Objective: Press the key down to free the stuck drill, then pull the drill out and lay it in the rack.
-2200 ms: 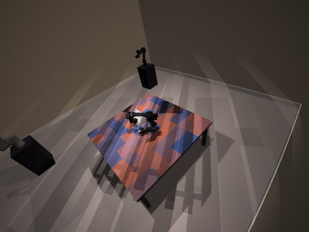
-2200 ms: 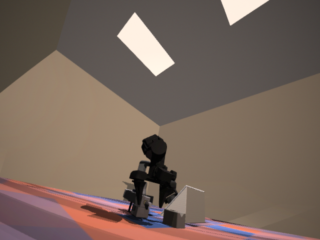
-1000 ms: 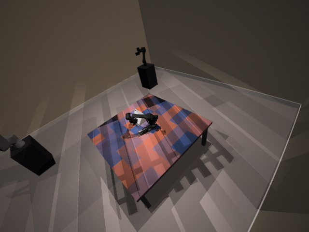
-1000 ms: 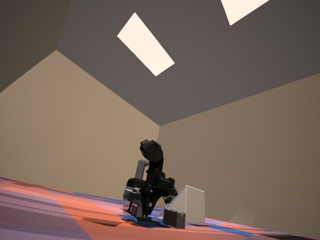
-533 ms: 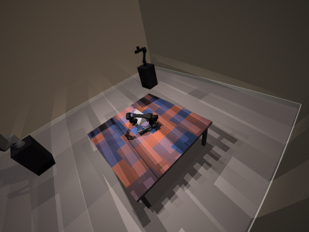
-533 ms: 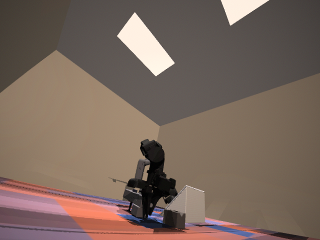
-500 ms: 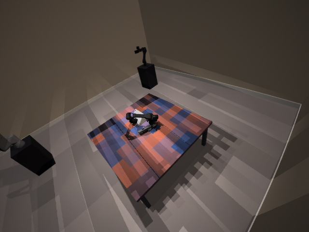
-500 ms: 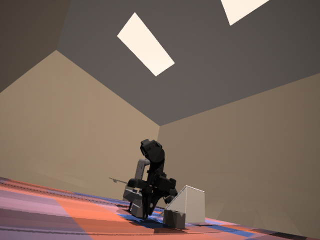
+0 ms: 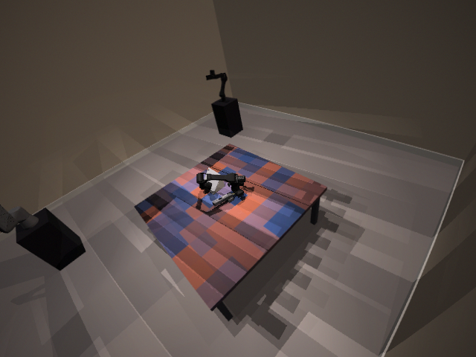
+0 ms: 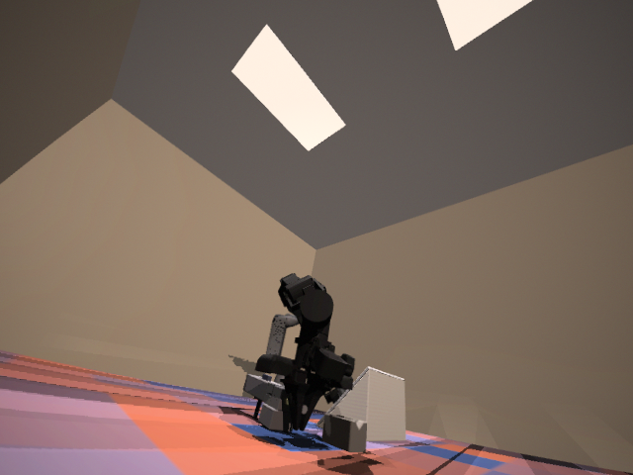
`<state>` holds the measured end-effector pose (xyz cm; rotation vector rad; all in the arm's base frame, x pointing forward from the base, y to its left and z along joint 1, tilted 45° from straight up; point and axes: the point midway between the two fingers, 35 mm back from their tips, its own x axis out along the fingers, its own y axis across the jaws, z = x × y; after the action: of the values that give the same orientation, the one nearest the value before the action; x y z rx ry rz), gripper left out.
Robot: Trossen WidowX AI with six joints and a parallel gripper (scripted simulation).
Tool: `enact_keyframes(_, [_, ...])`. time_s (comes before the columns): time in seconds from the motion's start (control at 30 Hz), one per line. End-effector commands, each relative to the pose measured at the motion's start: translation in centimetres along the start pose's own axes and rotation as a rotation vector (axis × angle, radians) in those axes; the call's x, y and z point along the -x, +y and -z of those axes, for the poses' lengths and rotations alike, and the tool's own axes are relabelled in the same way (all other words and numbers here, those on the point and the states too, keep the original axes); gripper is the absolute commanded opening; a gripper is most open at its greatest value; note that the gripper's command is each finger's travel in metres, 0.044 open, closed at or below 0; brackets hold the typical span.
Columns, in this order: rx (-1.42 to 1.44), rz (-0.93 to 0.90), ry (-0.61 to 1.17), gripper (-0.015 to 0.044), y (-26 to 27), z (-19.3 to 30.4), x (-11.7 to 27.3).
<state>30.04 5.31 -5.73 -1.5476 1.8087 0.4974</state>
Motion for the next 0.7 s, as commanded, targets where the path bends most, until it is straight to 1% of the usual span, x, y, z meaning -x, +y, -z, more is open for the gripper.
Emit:
enact_keyframes(0.0, [-0.004,0.002,-0.007,0.0000,-0.1,-0.9,0.2])
enact_keyframes(0.37, [-0.005,0.003,-0.009,0.0000,-0.1,-2.5,0.2])
enact_keyframes(0.4, [-0.001,0.001,-0.002,0.0026,0.0,-1.8,0.0])
enact_keyframes(0.67, [-0.001,0.001,-0.002,0.0236,0.0,-1.8,0.0])
